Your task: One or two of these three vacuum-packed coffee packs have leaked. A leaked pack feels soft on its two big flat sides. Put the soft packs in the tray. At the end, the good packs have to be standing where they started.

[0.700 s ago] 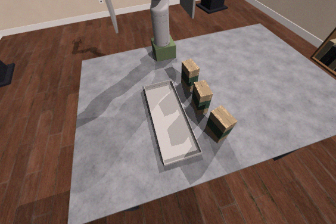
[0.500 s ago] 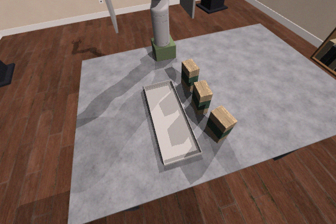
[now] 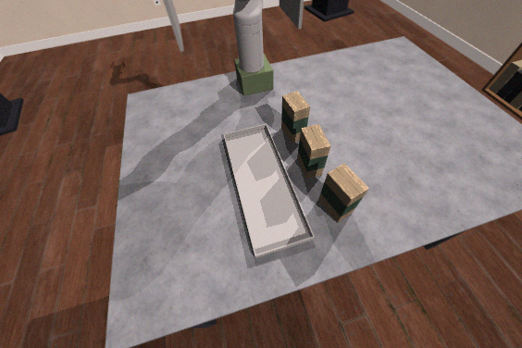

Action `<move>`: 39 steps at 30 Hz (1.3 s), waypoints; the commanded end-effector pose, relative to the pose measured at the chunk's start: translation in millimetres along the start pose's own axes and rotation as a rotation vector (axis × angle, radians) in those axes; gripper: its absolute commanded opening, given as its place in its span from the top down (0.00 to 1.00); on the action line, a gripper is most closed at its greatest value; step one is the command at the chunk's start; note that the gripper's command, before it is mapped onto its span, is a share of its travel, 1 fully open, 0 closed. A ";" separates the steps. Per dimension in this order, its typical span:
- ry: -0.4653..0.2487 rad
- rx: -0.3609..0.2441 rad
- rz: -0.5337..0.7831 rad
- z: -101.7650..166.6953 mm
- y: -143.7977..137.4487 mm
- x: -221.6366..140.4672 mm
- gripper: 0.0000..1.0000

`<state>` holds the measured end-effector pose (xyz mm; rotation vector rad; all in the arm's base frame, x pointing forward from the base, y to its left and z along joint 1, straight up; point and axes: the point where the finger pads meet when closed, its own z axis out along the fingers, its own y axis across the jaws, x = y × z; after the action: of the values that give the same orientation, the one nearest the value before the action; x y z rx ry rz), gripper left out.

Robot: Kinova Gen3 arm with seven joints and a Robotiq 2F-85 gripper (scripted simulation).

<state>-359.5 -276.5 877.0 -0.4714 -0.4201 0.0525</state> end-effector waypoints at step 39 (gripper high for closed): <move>-0.854 0.195 0.562 -302.1 -126.6 -57.6 0.00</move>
<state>-319.3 -495.3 696.5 -0.3854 -1.0266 0.7889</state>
